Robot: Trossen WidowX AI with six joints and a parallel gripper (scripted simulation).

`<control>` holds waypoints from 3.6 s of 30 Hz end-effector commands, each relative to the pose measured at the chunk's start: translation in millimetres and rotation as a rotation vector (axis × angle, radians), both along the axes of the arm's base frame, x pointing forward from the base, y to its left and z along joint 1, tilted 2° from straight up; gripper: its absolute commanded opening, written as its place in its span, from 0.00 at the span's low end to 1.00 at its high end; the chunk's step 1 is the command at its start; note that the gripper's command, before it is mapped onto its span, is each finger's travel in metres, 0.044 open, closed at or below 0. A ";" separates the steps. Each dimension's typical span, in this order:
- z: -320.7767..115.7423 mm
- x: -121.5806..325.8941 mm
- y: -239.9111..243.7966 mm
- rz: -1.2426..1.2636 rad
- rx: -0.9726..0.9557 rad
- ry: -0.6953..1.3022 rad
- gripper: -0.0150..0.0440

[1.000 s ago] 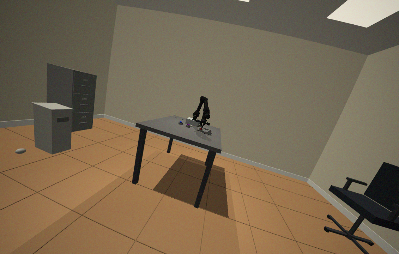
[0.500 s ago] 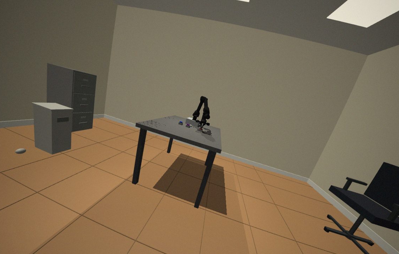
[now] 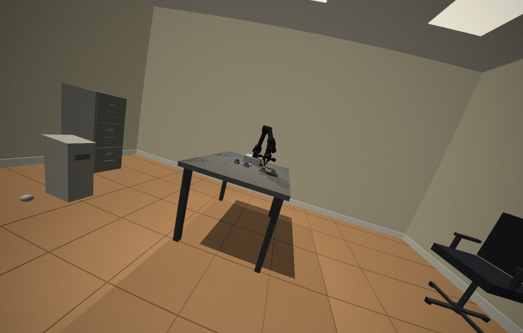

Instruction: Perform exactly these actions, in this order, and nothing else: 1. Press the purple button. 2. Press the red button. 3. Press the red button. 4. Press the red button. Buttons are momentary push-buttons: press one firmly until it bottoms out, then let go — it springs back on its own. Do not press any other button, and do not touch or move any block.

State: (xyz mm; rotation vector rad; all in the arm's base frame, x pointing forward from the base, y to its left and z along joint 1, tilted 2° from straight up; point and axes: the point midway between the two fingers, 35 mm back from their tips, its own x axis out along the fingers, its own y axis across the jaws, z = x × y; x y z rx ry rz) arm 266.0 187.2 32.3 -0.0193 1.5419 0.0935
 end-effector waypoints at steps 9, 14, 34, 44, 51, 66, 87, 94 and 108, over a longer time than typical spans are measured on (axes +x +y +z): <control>-14.2 -1.4 -0.3 -0.002 -0.005 0.010 0.29; -22.4 -1.3 0.0 -0.002 -0.005 0.010 0.29; -33.0 -1.6 0.1 -0.002 -0.005 0.010 0.29; -33.0 -1.6 0.1 -0.002 -0.005 0.010 0.29; 1.5 -2.0 -1.3 -0.002 -0.005 0.010 0.29; -17.5 -1.3 -0.2 -0.002 -0.005 0.010 0.29; -33.0 -1.6 0.1 -0.002 -0.005 0.010 0.29; -33.0 -1.6 0.1 -0.002 -0.005 0.010 0.29; 4.9 -3.6 0.7 -0.002 -0.005 0.010 0.33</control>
